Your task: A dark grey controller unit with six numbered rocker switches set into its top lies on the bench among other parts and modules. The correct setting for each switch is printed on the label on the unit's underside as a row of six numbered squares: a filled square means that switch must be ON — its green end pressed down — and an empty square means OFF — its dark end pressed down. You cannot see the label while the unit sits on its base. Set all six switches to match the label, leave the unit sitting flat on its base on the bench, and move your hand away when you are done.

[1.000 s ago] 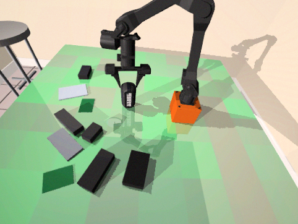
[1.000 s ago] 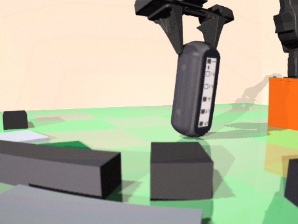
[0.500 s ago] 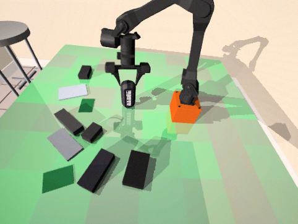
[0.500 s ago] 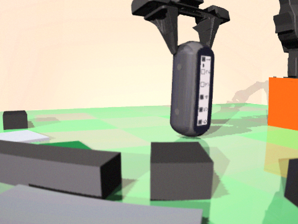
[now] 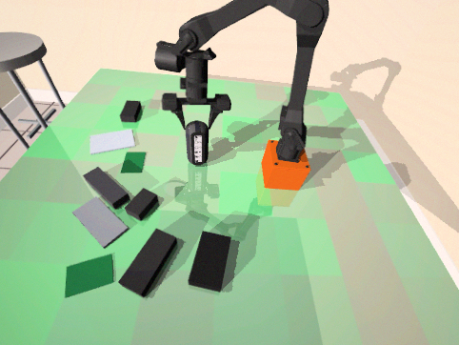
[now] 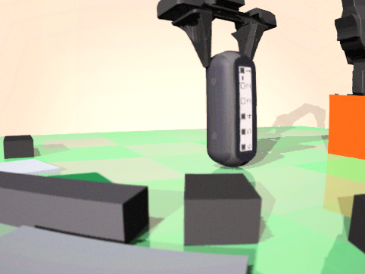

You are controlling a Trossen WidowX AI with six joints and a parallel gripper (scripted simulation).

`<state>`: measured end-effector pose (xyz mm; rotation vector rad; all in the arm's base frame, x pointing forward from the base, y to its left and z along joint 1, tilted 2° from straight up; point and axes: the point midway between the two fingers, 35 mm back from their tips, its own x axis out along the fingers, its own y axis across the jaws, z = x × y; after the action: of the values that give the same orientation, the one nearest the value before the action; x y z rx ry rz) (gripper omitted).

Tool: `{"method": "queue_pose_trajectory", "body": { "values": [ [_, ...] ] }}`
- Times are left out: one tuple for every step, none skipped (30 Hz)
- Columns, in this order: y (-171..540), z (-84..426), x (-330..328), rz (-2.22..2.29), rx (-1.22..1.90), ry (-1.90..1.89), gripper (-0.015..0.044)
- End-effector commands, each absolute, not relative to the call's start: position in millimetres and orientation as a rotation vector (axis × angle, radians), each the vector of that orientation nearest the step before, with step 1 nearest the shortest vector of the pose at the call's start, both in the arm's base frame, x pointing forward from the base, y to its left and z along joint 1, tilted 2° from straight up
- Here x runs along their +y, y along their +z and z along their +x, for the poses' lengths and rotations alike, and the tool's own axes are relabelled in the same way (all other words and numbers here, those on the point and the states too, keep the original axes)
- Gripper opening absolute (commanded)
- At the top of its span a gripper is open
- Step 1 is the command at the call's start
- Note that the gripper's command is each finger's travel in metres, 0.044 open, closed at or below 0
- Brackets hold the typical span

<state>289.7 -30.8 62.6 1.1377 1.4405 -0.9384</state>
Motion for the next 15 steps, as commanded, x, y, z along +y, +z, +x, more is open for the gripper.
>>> {"method": "queue_pose_trajectory", "body": {
  "values": [
    [60, 291, -37, 1.118, 1.426, -0.948, 0.0338],
    [60, 291, -37, 1.117, 1.424, -0.949, 0.0338],
    [60, 292, -38, 1.115, 1.422, -0.950, 0.0338],
    [60, 292, -39, 1.114, 1.420, -0.951, 0.0338],
    [60, 292, -40, 1.112, 1.418, -0.952, 0.0338],
    [60, 292, -40, 1.111, 1.416, -0.953, 0.0338],
    [60, 292, -41, 1.109, 1.414, -0.954, 0.0338],
    [60, 293, -42, 1.108, 1.412, -0.955, 0.0338],
    [59, 293, -42, 1.106, 1.410, -0.956, 0.0338],
    [59, 293, -43, 1.105, 1.408, -0.957, 0.0338],
    [59, 293, -44, 1.103, 1.406, -0.958, 0.0338],
    [59, 293, -45, 1.101, 1.404, -0.959, 0.0338],
    [59, 294, -45, 1.100, 1.402, -0.960, 0.0338],
    [59, 294, -46, 1.098, 1.400, -0.961, 0.0338],
    [59, 294, -47, 1.097, 1.398, -0.963, 0.0338]
  ]
}}
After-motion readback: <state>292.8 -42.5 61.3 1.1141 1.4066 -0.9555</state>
